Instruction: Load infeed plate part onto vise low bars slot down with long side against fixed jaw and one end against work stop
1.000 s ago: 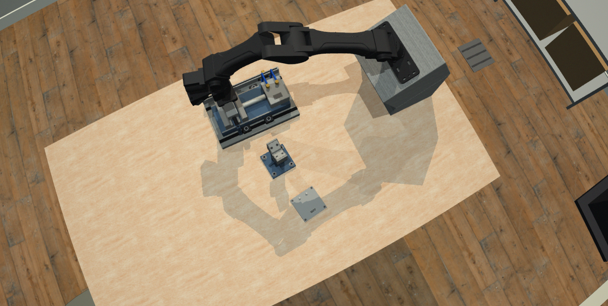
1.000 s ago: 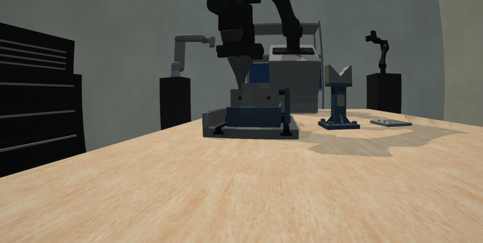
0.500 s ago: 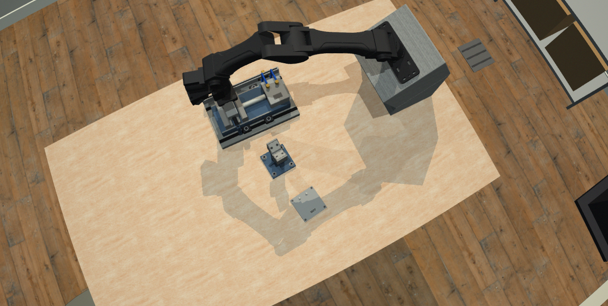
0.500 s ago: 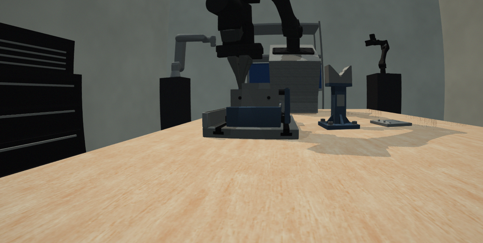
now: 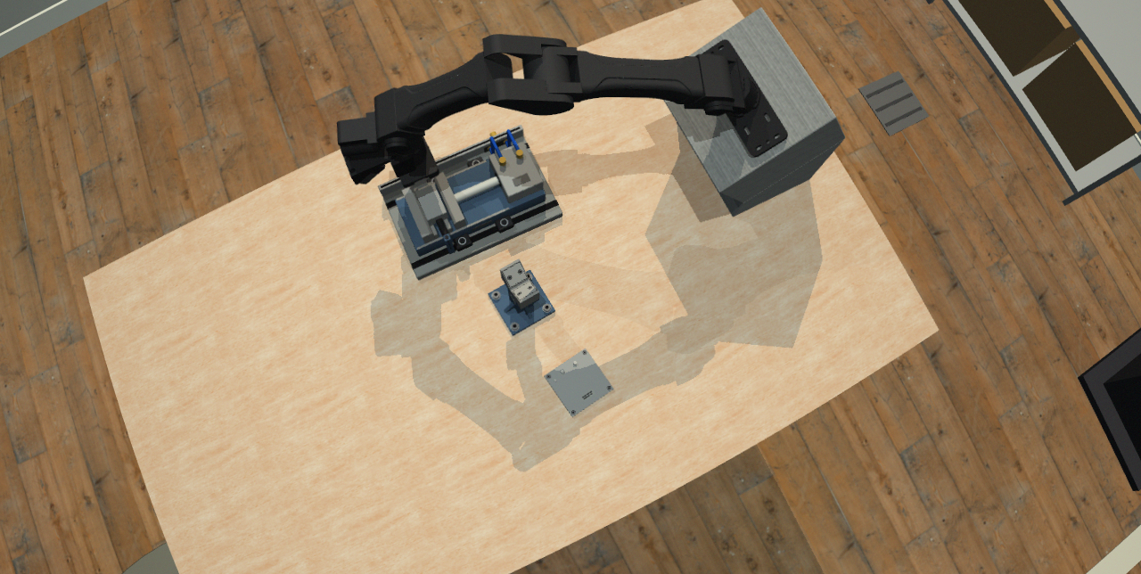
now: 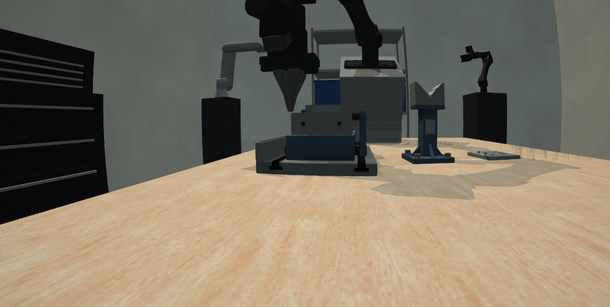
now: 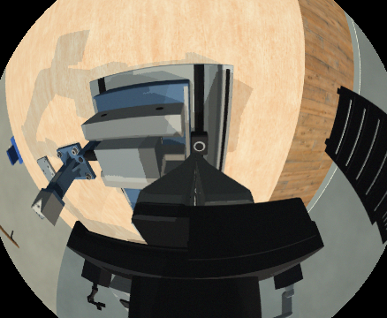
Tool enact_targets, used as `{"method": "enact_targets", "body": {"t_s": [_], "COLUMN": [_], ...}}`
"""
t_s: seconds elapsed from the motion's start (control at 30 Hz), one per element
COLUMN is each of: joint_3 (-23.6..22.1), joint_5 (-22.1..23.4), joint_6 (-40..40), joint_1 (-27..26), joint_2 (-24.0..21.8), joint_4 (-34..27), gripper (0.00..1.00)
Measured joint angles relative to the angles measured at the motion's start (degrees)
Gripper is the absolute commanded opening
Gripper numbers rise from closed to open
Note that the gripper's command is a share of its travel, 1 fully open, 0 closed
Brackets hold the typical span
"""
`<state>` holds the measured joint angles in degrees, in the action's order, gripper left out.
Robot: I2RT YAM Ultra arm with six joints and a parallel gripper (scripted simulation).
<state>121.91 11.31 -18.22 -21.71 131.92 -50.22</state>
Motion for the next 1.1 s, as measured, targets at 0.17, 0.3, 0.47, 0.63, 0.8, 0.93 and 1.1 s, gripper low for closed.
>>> {"method": "enact_targets", "body": {"t_s": [0.17, 0.3, 0.47, 0.63, 0.8, 0.93, 1.1], "joint_3": [0.66, 0.70, 0.70, 0.70, 0.70, 0.70, 0.70], "joint_5": [0.24, 0.31, 0.31, 0.33, 0.42, 0.50, 0.61], "joint_6": [-0.33, -0.39, -0.44, -0.50, -0.66, -0.81, -1.03], "joint_1": [-0.02, -0.02, -0.02, -0.02, -0.07, -0.31, -0.70], "joint_2": [0.09, 0.15, 0.15, 0.15, 0.07, -0.85, -2.67], "joint_4": [-0.35, -0.57, -0.76, -0.98, -1.53, -2.34, -3.48], "gripper": [0.00, 0.00, 0.00, 0.00, 0.00, 0.00, 0.00]}}
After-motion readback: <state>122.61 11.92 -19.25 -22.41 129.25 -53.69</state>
